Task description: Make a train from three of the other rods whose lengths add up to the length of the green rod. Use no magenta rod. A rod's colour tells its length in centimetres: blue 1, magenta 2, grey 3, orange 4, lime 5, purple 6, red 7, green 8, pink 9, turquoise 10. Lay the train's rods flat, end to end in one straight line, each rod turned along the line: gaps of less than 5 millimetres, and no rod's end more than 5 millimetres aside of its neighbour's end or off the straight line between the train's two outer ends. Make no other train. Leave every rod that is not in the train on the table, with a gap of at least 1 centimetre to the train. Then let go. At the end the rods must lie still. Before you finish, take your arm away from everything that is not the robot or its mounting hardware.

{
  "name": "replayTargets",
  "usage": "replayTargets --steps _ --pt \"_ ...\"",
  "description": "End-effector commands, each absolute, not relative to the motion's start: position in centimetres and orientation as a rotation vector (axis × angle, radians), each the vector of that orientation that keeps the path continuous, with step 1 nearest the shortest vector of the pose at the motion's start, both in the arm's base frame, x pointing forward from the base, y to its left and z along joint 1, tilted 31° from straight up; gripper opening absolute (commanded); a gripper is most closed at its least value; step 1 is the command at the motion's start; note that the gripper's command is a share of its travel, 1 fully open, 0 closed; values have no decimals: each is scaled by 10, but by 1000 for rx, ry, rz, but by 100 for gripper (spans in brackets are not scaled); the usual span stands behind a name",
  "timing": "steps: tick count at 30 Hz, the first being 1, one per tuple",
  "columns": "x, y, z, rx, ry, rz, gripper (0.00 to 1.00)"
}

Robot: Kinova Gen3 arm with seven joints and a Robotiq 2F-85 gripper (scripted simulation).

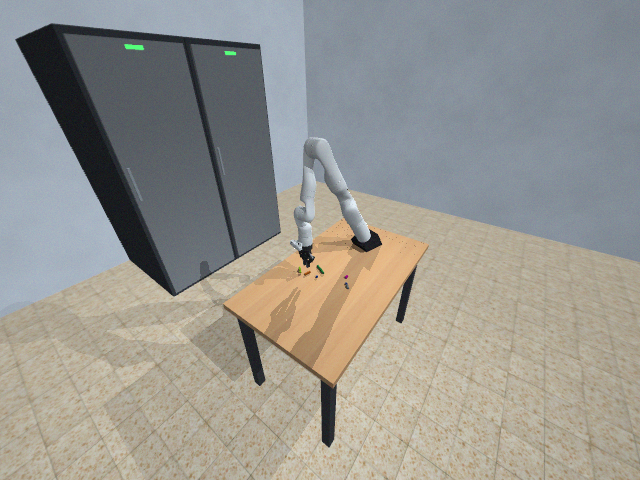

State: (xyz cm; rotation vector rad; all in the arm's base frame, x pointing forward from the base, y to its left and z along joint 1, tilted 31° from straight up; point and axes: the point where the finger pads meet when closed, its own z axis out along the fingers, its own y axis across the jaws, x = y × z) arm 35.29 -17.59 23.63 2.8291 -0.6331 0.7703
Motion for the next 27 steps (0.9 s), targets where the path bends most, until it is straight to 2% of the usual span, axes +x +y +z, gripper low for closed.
replayTargets --steps 1,27 --pt "354 -174 233 2833 -635 768 24" --pt "363 -180 211 2831 -635 764 24"
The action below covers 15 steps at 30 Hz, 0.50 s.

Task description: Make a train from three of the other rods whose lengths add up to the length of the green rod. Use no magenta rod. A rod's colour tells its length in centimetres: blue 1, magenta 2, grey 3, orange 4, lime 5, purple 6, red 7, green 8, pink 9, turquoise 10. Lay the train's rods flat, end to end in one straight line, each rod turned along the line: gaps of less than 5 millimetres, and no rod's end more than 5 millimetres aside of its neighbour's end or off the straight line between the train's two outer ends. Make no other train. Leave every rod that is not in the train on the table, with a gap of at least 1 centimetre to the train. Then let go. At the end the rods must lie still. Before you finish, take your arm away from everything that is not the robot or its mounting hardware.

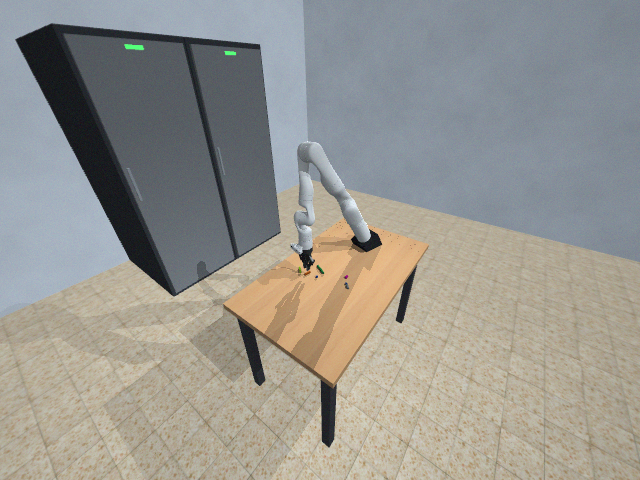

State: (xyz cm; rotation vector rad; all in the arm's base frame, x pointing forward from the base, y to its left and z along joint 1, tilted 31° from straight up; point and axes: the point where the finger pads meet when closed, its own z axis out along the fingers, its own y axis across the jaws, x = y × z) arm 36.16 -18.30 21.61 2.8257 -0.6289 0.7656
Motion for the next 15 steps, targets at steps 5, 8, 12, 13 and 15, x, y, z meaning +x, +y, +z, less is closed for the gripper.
replayTargets --steps 5,8,12,13,15 --pt "365 -181 208 2831 -635 765 24" --pt "366 -182 206 2831 -635 766 24" --pt "367 -182 204 2831 -635 766 24" --pt "367 -182 204 2831 -635 766 24" --pt "368 -183 203 2830 -635 766 24"
